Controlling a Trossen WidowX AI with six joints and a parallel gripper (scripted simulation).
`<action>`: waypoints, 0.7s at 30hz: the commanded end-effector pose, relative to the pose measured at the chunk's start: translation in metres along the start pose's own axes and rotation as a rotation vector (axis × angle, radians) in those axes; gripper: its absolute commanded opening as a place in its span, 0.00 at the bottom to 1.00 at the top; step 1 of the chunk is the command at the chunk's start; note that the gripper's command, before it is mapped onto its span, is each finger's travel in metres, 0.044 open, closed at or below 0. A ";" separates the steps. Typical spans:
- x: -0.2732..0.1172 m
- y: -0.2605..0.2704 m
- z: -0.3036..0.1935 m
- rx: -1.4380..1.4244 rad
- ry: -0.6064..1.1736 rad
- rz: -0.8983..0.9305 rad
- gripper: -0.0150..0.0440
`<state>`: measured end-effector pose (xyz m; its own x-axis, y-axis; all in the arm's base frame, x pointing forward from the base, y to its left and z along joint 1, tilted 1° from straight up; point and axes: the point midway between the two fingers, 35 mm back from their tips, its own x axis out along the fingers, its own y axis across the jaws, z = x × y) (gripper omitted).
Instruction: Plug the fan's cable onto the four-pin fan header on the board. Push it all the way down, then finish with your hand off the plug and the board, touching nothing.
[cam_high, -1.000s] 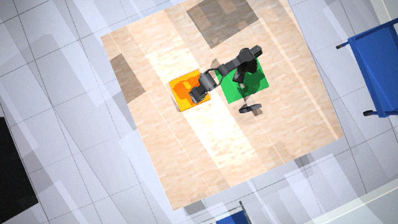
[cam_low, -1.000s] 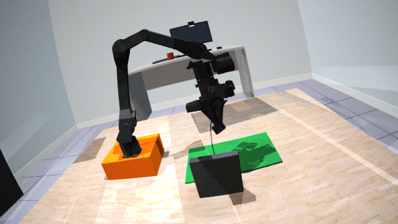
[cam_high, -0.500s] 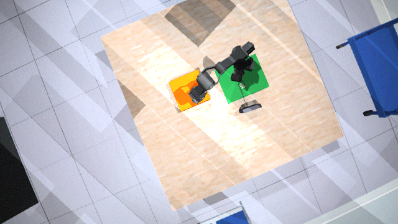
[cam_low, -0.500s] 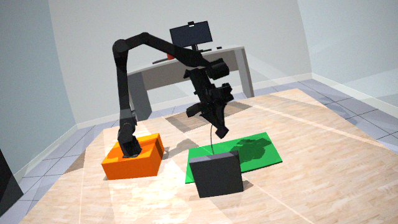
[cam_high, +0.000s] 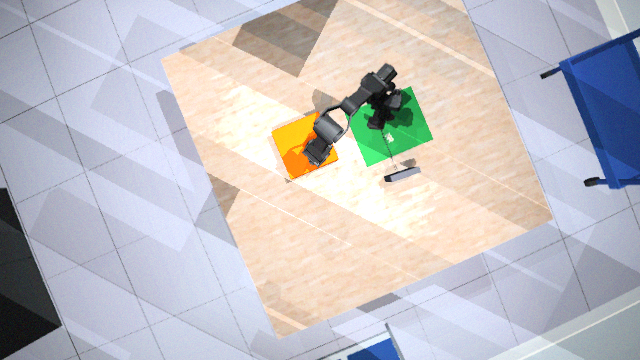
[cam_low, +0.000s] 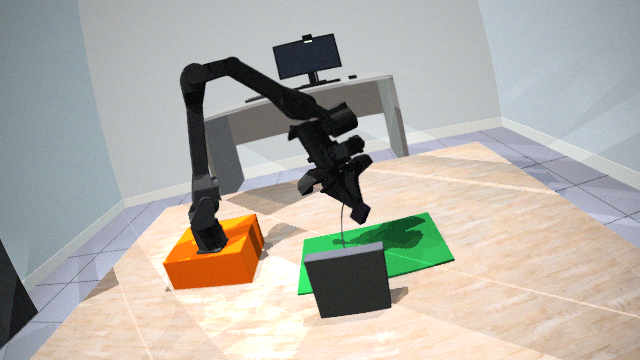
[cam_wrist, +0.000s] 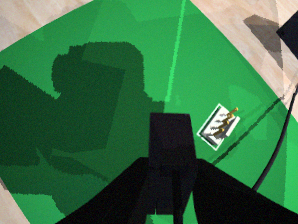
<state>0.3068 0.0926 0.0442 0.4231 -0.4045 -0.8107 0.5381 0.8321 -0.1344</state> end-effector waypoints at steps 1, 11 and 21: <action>-0.001 0.000 -0.001 0.009 -0.064 -0.002 0.25; -0.005 0.000 -0.006 0.029 -0.217 0.004 0.25; -0.012 -0.002 -0.010 0.058 -0.364 0.022 0.25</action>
<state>0.2961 0.0992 0.0466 0.6349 -0.4953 -0.5929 0.5570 0.8253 -0.0930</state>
